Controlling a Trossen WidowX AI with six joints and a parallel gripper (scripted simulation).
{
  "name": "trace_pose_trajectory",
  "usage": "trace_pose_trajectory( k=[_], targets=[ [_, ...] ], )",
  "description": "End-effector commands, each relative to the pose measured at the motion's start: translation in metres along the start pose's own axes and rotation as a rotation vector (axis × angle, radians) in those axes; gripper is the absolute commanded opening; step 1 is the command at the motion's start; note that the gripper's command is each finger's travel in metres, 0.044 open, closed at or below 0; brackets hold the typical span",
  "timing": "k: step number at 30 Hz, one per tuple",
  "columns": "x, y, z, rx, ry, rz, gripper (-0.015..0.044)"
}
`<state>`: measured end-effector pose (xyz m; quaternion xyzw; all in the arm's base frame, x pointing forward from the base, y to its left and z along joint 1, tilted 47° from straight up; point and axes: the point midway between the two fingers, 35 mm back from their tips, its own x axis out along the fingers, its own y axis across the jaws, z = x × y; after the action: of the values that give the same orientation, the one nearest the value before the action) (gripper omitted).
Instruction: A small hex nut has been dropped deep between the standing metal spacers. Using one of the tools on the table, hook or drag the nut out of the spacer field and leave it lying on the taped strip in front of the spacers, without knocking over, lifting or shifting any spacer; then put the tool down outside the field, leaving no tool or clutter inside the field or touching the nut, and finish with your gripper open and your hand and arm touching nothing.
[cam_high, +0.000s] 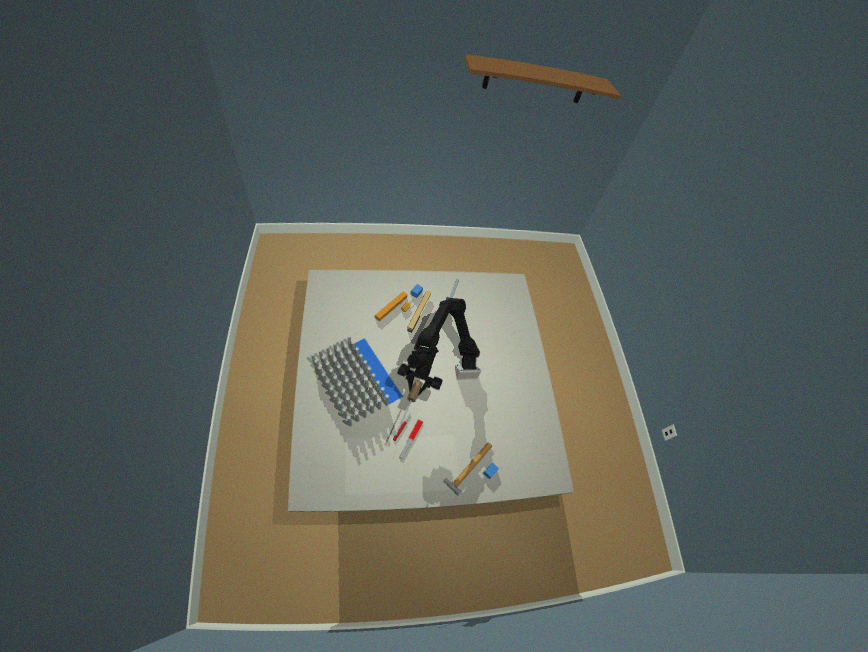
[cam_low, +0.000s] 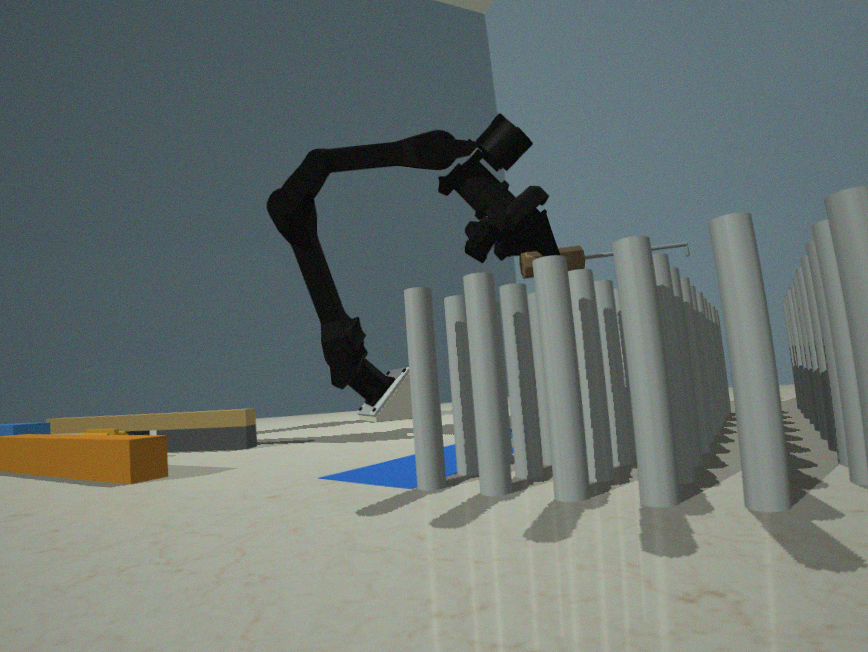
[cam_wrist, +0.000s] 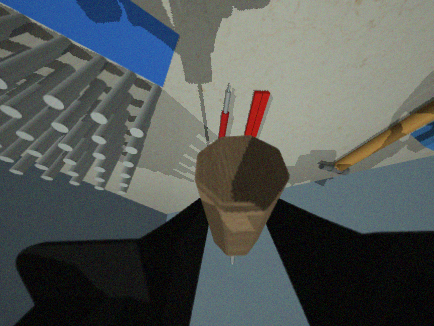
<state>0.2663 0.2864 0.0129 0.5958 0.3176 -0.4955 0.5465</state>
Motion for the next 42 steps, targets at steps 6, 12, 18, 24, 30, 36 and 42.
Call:
trace_pose_trajectory(
  k=[6,12,18,24,30,36,42],
  targets=[
    [0.025,-0.049,-0.032,-0.04,-0.002,-0.043,0.0],
    [0.046,-0.086,-0.046,-0.07,-0.019,-0.069,0.0],
    [0.067,-0.124,-0.055,-0.099,-0.039,-0.091,0.0],
    [0.083,-0.153,-0.059,-0.121,-0.056,-0.106,0.0],
    [0.083,-0.153,-0.059,-0.121,-0.056,-0.106,0.0],
    [0.087,-0.153,-0.058,-0.121,-0.056,-0.106,0.0],
    [0.092,-0.152,-0.055,-0.121,-0.056,-0.106,0.0]
  ],
)
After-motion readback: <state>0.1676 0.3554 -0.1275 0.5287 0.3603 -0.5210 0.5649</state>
